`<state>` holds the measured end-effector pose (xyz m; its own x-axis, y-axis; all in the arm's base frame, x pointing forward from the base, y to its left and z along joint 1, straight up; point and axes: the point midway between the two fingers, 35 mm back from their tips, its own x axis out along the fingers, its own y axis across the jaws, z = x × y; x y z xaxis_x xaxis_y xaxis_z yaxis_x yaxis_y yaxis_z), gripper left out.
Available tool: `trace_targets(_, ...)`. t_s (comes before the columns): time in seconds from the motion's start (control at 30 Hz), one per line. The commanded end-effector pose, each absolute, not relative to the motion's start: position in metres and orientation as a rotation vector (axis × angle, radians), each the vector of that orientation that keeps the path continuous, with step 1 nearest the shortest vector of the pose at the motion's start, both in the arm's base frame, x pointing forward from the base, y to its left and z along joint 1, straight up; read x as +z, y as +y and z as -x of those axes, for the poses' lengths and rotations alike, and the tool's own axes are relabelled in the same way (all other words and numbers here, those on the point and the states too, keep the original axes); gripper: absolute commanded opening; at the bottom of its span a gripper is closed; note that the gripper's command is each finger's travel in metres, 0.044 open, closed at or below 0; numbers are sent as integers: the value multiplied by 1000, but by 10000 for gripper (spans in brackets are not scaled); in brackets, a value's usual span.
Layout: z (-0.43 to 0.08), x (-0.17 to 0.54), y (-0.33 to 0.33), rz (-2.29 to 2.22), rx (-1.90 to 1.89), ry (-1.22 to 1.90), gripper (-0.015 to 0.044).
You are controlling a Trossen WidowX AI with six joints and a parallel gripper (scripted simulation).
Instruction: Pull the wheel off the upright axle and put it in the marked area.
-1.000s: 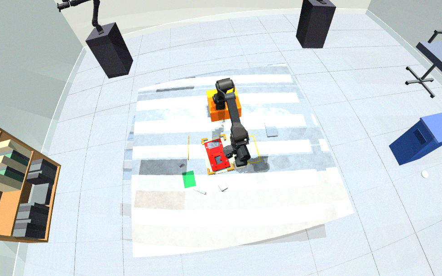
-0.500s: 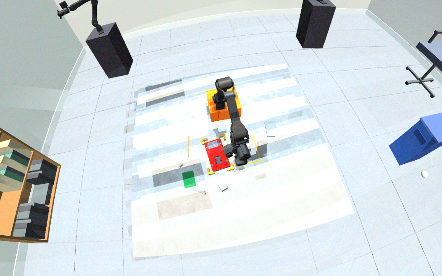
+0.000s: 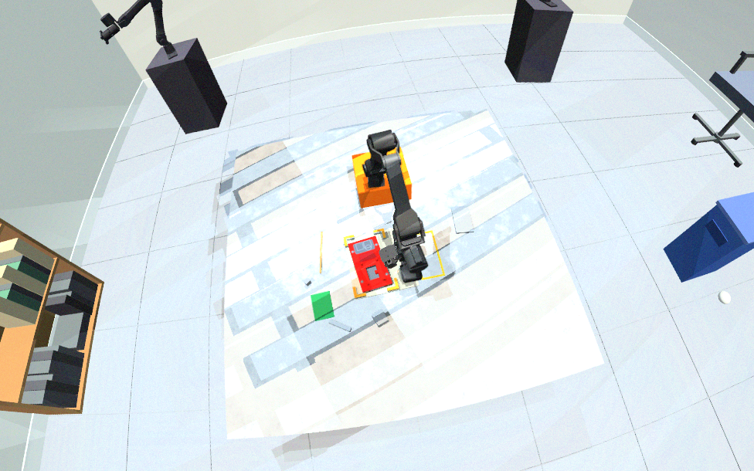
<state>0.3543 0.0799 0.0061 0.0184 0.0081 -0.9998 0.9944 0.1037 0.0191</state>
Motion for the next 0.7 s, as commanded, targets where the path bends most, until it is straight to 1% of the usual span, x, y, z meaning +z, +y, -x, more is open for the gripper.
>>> trace_targets(0.0, -356, 13, 80, -1153, -1110, 1239, 0)
trace_targets(0.67, -355, 19, 80, -1154, -1109, 1237, 0)
